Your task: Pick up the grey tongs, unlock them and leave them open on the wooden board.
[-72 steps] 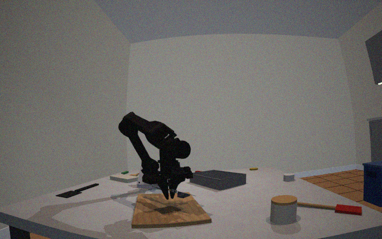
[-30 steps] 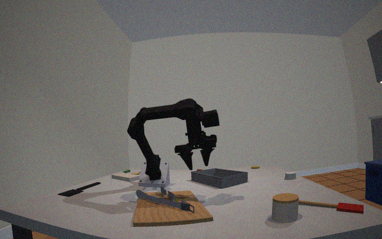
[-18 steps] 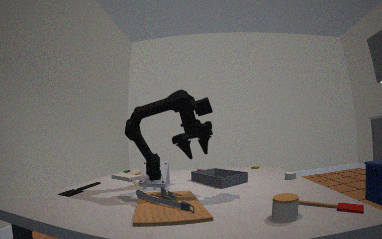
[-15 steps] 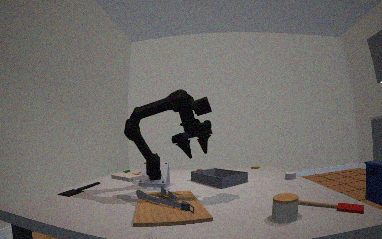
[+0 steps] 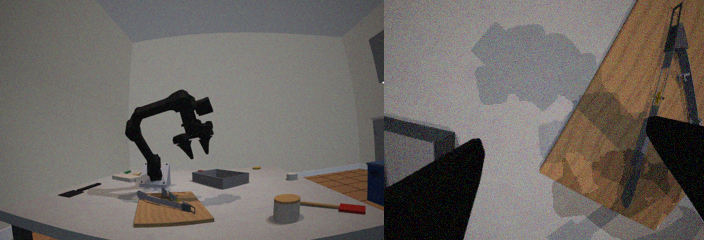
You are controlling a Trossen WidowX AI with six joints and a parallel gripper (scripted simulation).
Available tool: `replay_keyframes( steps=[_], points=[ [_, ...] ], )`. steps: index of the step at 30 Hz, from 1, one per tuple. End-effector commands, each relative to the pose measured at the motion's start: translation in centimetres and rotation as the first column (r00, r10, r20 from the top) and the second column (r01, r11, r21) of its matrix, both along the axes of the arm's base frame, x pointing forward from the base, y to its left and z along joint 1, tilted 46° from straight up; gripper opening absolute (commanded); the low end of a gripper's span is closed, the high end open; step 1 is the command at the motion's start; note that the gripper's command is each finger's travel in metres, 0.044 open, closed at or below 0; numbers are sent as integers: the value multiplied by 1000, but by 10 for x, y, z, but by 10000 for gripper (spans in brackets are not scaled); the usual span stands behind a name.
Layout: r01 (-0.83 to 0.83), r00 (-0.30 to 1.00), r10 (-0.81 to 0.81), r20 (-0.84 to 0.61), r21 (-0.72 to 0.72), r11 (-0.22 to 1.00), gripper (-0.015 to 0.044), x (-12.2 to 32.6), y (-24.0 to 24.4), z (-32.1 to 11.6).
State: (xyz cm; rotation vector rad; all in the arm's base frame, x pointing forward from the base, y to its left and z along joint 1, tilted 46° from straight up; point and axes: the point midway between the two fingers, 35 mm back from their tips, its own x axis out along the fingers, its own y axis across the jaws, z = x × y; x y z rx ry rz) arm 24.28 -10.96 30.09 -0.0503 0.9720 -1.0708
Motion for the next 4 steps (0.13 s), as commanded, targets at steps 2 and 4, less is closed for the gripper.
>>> replay_keyframes(
  steps=[2,4],
  points=[
    [4,1000,-4,1,-5,1000,440,-1,0,1],
    [4,1000,-4,1,-5,1000,440,-1,0,1]
  ],
)
